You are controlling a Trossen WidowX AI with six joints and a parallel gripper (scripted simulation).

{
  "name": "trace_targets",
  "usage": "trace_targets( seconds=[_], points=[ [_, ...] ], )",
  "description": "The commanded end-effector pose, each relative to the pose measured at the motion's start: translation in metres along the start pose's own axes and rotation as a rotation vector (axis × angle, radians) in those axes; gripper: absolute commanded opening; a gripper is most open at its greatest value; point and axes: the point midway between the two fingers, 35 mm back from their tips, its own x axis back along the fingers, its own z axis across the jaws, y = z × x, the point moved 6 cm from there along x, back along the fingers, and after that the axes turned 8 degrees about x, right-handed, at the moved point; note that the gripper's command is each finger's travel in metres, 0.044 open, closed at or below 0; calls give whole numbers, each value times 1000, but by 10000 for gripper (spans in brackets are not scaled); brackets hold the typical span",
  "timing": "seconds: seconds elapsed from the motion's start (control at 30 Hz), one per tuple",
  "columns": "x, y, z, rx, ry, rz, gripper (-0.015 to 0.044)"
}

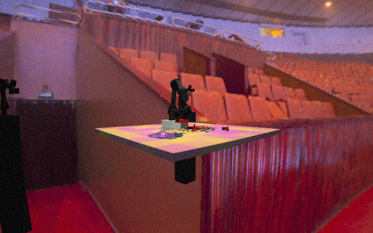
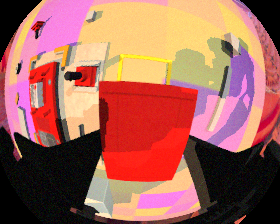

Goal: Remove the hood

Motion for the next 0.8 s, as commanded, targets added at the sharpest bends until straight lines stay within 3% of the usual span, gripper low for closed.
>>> trace_targets(
  seconds=[0.0, 0.77],
  points=[
    [-5, -1, 1, 4, 2, 6, 0],
    [-20, -1, 1, 4, 2, 6, 0]
  ],
)
